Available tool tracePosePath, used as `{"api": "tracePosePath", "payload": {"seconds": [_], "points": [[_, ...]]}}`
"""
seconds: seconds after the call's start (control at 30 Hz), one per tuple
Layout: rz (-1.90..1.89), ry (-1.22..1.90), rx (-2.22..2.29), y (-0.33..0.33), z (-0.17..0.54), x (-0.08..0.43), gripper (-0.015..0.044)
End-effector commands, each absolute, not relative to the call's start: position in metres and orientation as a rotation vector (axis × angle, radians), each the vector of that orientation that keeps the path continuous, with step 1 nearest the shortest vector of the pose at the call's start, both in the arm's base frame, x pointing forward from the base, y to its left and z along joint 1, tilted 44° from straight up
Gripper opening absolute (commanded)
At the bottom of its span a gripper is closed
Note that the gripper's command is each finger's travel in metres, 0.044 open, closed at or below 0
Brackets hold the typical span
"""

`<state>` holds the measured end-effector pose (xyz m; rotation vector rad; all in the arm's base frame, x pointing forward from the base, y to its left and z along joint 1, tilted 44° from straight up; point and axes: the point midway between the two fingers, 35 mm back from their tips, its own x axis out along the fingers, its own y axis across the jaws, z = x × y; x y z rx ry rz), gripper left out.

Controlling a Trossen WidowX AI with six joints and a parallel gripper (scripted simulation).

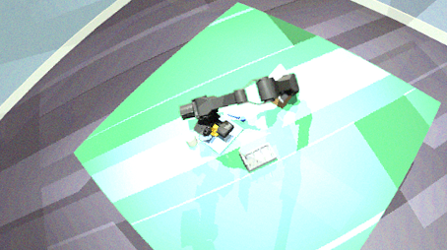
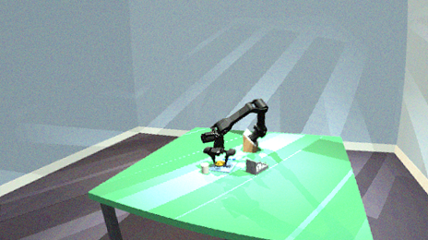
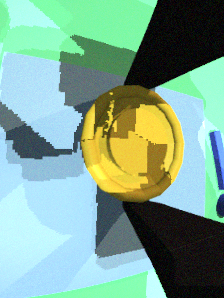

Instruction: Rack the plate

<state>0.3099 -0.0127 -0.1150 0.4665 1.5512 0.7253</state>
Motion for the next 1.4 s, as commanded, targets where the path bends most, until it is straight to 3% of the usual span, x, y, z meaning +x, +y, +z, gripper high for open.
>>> {"api": "tracePosePath", "payload": {"seconds": [0.0,0.17,0.2,1.37], "points": [[0.722,1.546,0.462,-0.023,-0.108,0.316,0.0135],[0.718,1.546,0.459,-0.041,-0.092,0.324,0.0004],[0.712,1.546,0.459,-0.045,-0.088,0.325,0.0000],[0.720,1.549,0.459,-0.133,0.001,0.348,0.0000]]}}
